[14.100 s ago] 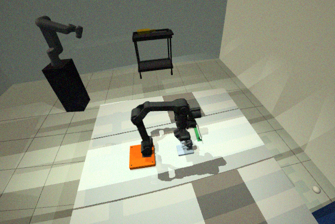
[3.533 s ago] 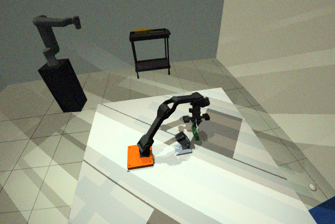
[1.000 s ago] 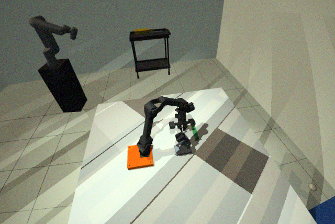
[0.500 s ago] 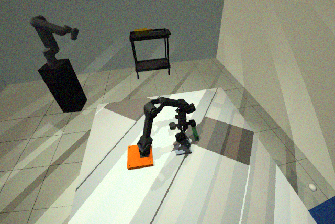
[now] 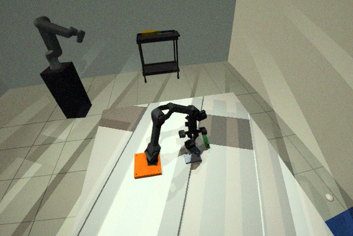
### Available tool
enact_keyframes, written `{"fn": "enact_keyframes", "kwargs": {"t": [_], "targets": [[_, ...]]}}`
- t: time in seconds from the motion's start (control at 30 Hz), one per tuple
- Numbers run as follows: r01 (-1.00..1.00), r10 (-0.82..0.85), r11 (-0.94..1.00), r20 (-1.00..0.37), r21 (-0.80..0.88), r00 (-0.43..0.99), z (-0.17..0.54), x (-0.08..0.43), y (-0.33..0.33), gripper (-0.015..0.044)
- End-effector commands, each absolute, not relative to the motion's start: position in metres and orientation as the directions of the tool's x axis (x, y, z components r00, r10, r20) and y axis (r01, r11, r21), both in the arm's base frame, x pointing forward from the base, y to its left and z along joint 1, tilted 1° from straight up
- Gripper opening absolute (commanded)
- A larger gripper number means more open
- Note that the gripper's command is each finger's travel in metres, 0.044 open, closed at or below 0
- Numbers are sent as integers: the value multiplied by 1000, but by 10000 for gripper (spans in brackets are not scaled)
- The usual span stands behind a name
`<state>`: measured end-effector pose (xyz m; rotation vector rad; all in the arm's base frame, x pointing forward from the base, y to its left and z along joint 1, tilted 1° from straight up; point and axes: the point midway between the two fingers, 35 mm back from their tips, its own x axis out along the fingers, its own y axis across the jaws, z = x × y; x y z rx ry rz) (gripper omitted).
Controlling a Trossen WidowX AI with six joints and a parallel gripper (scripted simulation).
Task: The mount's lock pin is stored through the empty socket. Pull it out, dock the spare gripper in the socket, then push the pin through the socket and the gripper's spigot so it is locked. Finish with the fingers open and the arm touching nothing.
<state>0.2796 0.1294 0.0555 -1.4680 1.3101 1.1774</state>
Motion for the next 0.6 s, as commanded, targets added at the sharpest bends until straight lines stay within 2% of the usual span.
{"fn": "enact_keyframes", "kwargs": {"t": [0.0, 0.57], "targets": [[-992, -222, -123, -975, 6, 21, 56, 280, 127, 0], [-992, -222, -123, -975, 10, 18, 56, 281, 115, 0]]}}
